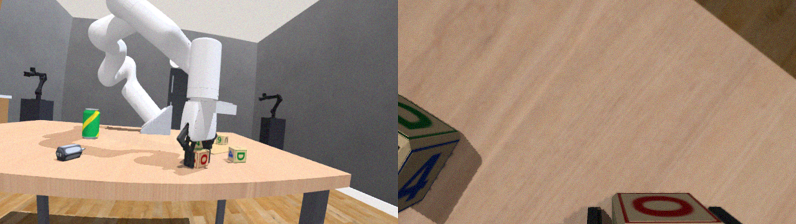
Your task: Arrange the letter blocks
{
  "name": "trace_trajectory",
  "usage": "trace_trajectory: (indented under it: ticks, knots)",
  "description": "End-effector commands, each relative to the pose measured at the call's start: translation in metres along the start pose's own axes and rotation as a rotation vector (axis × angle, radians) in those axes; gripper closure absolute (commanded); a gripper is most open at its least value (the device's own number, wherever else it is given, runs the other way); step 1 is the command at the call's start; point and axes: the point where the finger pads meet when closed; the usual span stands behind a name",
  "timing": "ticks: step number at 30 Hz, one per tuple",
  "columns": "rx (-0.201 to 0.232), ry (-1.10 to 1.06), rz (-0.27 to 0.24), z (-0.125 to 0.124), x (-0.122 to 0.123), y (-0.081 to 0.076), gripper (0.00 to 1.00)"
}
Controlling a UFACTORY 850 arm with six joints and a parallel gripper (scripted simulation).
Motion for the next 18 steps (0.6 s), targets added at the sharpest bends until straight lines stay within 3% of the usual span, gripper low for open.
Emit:
trace_trajectory:
  ticks: [1,6,7,18]
  knots:
    - [0.000,0.001,0.002,0.0004,-0.0009,-0.0013,0.35]
    - [0.000,0.001,0.002,0.0004,-0.0009,-0.0013,0.35]
    - [0.000,0.001,0.002,0.0004,-0.0009,-0.0013,0.56]
    - [0.000,0.001,0.002,0.0004,-0.0009,-0.0013,0.56]
Point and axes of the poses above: the point where the finger pads meet when closed, its own y axis out along the fingers, its own z axis across the jaws, x = y × z, and after that the axes turned 6 degrees about y, right-handed
